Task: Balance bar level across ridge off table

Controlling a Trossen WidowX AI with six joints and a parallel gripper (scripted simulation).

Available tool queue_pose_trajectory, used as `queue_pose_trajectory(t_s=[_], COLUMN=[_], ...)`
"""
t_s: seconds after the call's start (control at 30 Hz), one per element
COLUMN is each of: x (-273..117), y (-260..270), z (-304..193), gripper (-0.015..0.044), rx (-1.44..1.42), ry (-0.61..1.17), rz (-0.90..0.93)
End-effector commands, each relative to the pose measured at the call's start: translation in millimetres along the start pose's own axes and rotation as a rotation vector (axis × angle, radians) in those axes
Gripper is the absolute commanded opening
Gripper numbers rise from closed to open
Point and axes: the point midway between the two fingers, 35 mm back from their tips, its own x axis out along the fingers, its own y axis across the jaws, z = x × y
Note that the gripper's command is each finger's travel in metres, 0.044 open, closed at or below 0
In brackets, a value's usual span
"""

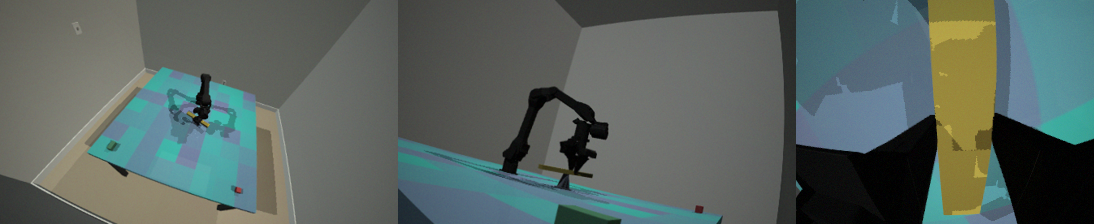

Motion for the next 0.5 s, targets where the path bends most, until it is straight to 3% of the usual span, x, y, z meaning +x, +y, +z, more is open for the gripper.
queue_pose_trajectory(t_s=[0.0,0.47], x=[1.9,3.2], y=[-0.4,-0.5], z=[0.2,0.1], gripper=[0.0000,0.0000], rx=[0.005,0.005], ry=[-0.001,-0.001], rz=[-0.002,-0.002])
